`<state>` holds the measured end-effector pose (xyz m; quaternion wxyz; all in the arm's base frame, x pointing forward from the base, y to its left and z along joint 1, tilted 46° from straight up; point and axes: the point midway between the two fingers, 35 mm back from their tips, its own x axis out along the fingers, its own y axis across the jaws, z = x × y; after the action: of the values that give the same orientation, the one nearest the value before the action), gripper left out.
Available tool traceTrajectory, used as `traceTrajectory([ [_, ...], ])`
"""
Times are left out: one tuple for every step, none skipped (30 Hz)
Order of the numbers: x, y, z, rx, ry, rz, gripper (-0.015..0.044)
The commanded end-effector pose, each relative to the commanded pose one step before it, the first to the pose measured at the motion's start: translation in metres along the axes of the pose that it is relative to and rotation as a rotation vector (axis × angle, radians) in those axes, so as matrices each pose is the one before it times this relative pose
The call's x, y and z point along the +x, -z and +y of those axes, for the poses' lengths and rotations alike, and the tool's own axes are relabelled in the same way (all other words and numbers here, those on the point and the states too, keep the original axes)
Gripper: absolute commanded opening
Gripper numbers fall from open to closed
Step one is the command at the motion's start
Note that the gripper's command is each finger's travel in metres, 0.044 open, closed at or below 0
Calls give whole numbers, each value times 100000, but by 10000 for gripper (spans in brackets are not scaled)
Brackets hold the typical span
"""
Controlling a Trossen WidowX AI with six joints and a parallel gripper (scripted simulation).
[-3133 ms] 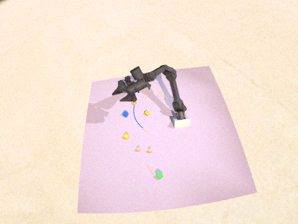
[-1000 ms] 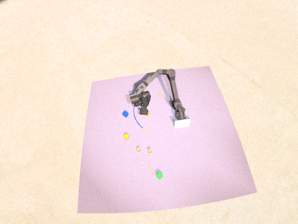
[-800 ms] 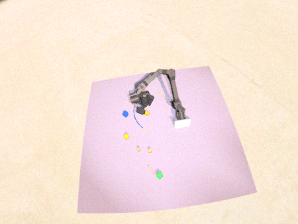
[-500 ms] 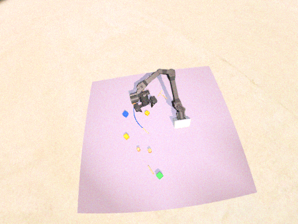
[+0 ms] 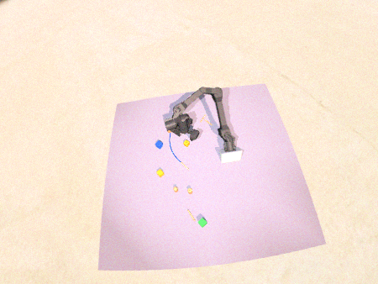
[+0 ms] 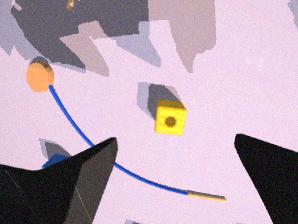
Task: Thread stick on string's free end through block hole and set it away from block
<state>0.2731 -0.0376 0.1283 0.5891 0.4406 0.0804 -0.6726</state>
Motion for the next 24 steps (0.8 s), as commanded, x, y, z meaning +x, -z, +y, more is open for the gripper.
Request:
traceTrajectory([
  [-265, -40, 126, 15136, 149, 776, 440],
  [0, 0, 0, 0, 0, 0, 440],
  [0, 0, 0, 0, 0, 0, 440],
  [0, 0, 0, 0, 0, 0, 440],
  [0, 0, 0, 0, 0, 0, 440],
  [0, 0, 0, 0, 0, 0, 440],
  [0, 0, 0, 0, 0, 0, 414],
  [0, 0, 0, 0, 0, 0, 387],
  [0, 0, 0, 0, 0, 0, 361],
  [0, 0, 0, 0, 0, 0, 335],
  [0, 0, 0, 0, 0, 0, 309],
  [0, 0, 0, 0, 0, 0, 282],
  [0, 0, 0, 0, 0, 0, 256],
  [0, 0, 0, 0, 0, 0, 236],
  [0, 0, 0, 0, 0, 0, 236],
  [0, 0, 0, 0, 0, 0, 236],
  [0, 0, 0, 0, 0, 0, 236],
  [0, 0, 0, 0, 0, 0, 236],
  [0, 0, 0, 0, 0, 0, 236],
  [0, 0, 0, 0, 0, 0, 236],
  [0, 0, 0, 0, 0, 0, 236],
  [27, 3, 1, 0, 3, 4, 236],
  [53, 6, 3, 0, 5, 8, 236],
  [79, 9, 4, 1, 7, 11, 236],
])
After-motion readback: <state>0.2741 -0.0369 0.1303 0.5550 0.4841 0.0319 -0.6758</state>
